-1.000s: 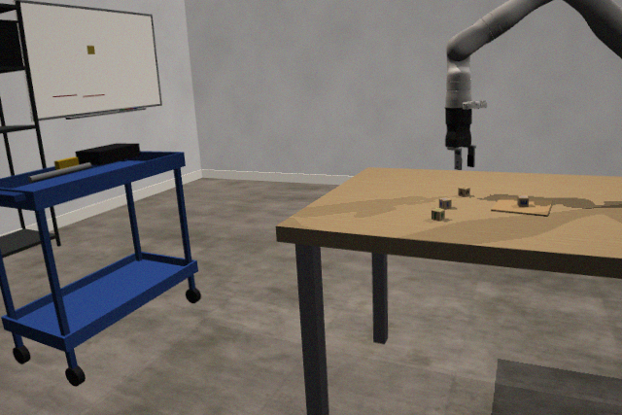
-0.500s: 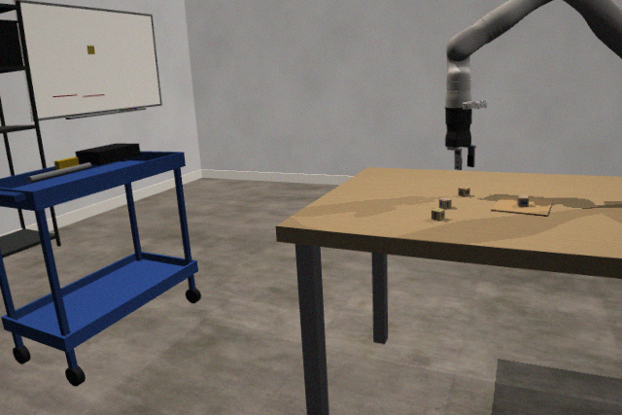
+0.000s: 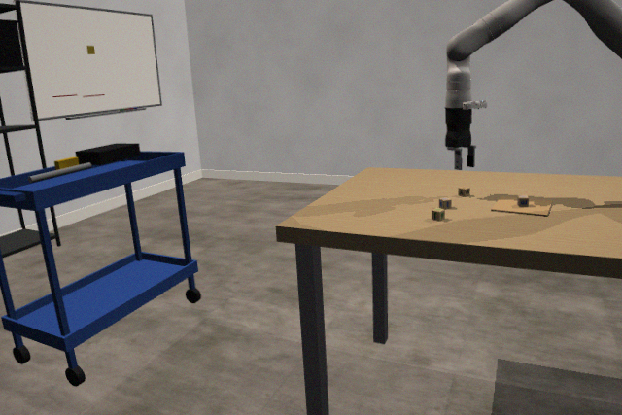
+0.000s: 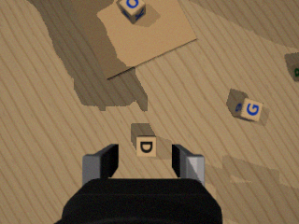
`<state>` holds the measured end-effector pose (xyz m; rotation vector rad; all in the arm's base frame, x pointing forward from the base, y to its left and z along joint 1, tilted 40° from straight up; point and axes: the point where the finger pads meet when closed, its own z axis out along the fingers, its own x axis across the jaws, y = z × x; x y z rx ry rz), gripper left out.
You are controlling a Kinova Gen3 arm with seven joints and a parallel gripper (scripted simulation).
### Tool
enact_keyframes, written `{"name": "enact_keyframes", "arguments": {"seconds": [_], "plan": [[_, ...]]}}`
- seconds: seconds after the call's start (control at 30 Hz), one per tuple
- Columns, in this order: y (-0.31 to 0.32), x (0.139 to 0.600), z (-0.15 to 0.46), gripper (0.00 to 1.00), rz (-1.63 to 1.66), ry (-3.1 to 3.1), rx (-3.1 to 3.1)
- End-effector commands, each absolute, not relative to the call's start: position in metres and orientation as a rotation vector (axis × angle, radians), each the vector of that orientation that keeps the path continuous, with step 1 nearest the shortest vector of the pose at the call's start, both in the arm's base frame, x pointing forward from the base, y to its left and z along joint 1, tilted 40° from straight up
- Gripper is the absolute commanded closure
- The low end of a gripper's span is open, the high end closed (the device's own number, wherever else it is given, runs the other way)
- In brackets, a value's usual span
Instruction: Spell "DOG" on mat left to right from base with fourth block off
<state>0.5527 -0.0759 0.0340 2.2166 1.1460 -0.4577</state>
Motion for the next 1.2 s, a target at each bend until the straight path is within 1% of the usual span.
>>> {"name": "enact_keyframes", "arguments": {"seconds": [0.0, 1.17], "plan": [[-0.075, 0.553, 0.035, 0.00, -0.455, 1.147, 2.216], [-0.094, 0.552, 0.011, 0.00, -0.456, 1.147, 2.216]]}}
